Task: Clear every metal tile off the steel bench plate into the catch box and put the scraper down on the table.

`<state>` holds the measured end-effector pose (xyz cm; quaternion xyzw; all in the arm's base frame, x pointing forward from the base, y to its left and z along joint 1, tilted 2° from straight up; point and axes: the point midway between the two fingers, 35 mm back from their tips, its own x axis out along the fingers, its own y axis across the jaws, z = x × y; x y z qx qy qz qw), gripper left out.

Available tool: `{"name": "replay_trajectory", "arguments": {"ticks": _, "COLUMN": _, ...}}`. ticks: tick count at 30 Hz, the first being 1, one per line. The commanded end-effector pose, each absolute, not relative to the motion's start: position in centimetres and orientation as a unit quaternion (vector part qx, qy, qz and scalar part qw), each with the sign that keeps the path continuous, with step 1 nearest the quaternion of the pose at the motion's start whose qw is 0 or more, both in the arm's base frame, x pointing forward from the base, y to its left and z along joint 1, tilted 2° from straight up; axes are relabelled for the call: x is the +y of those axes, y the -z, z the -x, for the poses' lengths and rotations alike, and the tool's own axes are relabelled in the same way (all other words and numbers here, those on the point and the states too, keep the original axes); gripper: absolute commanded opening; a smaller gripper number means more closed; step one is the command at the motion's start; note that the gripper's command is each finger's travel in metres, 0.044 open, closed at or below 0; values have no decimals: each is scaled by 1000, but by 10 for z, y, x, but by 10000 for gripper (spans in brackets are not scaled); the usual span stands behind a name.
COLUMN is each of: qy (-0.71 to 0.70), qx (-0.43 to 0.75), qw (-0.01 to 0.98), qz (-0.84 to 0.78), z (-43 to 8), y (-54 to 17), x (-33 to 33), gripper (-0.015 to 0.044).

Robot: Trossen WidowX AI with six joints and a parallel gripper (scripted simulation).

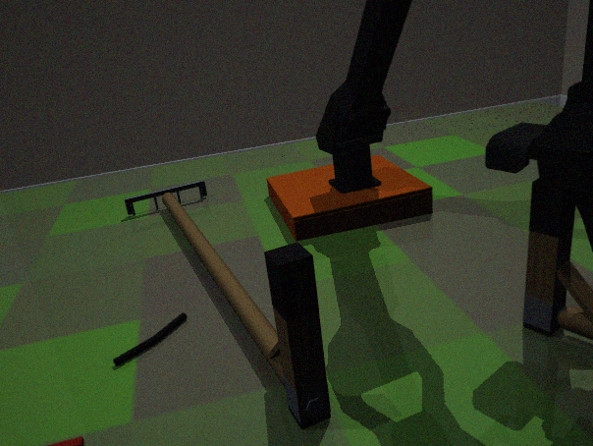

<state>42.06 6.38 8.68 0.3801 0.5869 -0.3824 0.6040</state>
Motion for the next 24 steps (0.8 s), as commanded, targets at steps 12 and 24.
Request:
{"name": "replay_trajectory", "arguments": {"ticks": 12, "qy": 381, "qx": 586, "qw": 606, "qz": -378, "z": -410, "y": -89, "x": 57, "gripper": 0}}
{"name": "replay_trajectory", "arguments": {"ticks": 24, "qy": 382, "qx": 586, "qw": 606, "qz": -378, "z": -402, "y": -89, "x": 52, "gripper": 0}}
